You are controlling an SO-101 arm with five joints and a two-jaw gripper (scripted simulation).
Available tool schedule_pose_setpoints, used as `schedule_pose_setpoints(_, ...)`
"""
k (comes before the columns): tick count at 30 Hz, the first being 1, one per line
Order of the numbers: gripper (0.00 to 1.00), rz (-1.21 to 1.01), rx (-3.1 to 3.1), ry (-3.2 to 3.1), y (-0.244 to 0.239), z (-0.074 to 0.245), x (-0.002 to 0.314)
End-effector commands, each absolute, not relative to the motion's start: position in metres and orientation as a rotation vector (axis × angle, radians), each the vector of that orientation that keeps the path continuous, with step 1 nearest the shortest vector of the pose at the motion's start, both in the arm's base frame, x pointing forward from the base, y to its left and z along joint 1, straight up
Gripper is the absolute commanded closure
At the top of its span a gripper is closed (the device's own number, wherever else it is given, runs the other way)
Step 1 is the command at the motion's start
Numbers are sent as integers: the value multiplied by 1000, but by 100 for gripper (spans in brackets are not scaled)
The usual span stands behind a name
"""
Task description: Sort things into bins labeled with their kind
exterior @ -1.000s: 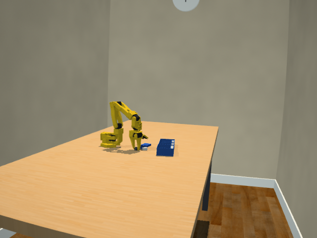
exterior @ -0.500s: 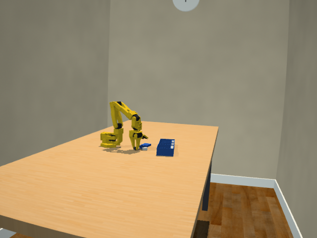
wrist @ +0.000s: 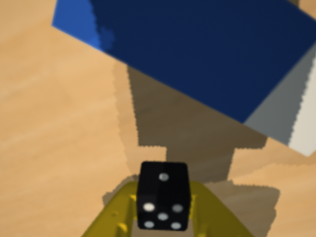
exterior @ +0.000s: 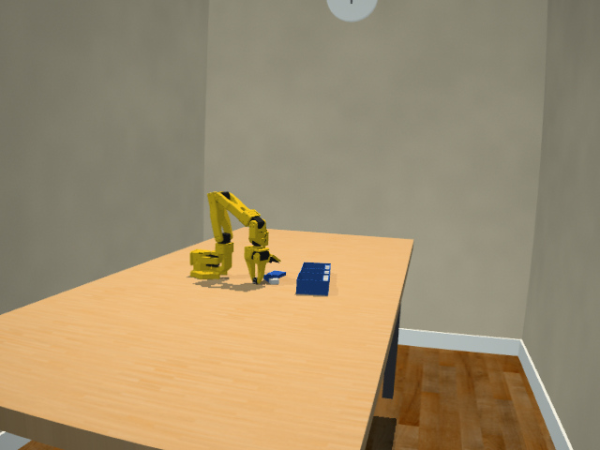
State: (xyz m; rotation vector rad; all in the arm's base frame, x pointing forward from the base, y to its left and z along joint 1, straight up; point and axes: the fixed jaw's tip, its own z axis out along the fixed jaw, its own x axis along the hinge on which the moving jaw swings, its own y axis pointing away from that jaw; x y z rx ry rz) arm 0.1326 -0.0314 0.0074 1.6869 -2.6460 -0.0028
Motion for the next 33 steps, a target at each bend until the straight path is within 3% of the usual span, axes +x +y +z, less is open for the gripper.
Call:
schedule_pose_setpoints(1,100,10,1666,-2670,-33,8,134)
schedule_pose_setpoints(22,100,10,1666,-2670,-33,10,135)
schedule_pose_setpoints(33,100,10,1666,-2670,-34,35,139)
